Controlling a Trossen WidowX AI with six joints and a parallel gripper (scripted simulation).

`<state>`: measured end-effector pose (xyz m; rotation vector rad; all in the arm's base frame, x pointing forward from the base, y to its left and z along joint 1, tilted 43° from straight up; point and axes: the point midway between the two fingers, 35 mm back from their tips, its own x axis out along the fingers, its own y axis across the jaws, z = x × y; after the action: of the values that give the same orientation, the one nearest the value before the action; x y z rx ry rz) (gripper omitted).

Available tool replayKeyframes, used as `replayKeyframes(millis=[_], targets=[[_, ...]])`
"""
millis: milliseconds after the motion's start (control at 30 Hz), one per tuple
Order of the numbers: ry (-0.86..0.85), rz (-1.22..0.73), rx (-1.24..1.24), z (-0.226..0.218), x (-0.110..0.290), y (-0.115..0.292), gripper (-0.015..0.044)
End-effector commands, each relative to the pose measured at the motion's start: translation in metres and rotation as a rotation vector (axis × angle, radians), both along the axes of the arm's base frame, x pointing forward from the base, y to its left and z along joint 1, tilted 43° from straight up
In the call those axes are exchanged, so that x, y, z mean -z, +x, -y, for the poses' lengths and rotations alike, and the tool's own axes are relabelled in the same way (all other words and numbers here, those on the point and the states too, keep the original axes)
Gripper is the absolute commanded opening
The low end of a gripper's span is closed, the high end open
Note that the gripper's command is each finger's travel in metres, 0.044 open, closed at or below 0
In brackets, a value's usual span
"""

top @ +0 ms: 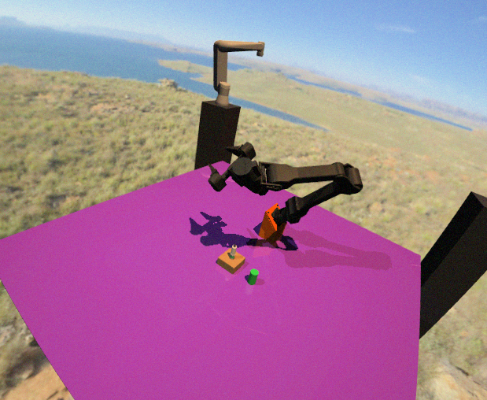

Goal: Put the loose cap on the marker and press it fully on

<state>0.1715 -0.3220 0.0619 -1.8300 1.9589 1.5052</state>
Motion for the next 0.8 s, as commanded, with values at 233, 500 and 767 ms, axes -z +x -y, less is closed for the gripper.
replayKeyframes(millis=[233,500,767], targets=[[0.360,0.434,0.141,-0.067,0.030,0.065,0.0242],[0.860,0.657,0.634,-0.182,0.023,0.112,0.0242],[1.161,0.533,1.236,-0.274,-0.019,0.122,0.0242]])
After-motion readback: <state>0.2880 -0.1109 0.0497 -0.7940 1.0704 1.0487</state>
